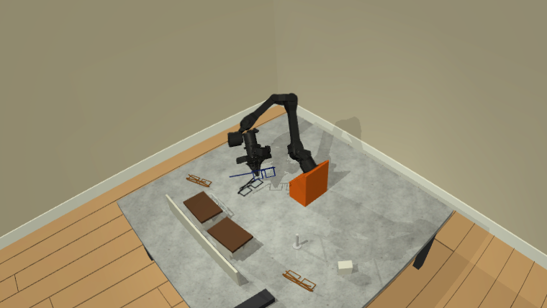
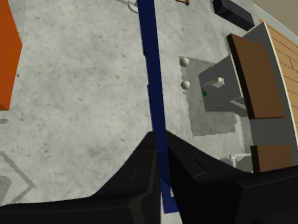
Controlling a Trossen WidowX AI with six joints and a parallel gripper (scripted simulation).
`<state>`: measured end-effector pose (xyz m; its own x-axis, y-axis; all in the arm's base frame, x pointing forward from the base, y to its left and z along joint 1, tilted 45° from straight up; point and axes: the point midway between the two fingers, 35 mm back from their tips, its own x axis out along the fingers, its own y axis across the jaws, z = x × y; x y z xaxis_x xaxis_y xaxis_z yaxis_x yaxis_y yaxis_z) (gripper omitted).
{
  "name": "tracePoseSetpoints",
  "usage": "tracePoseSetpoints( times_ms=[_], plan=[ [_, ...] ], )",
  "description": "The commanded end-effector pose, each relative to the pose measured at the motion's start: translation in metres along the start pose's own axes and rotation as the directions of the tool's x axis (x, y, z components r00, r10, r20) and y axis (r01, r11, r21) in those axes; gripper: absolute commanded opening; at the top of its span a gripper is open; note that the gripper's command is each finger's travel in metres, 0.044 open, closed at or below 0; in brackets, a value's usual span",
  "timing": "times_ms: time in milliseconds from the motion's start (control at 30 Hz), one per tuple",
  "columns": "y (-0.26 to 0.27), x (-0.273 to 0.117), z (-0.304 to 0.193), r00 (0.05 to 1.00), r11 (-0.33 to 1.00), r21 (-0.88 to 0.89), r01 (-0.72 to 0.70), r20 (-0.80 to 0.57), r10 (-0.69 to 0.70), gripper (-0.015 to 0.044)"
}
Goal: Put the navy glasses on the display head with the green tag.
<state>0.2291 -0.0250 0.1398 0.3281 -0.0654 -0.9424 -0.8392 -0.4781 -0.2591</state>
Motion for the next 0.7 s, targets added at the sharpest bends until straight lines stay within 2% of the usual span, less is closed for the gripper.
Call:
tracePoseSetpoints(
  times_ms=[0, 367, 667],
  plan=[
    [0.008, -0.011, -0.005, 0.999, 0.998, -0.051, 0.042, -0.016, -0.043, 0.0000],
    [0.029, -0.042, -0.016, 0.982, 0.969, -0.207, 0.132, -0.109, -0.157, 0.0000],
    [0.047, -0.066, -0.018, 0.950, 0.926, -0.347, 0.151, -0.208, -0.233, 0.0000]
  ],
)
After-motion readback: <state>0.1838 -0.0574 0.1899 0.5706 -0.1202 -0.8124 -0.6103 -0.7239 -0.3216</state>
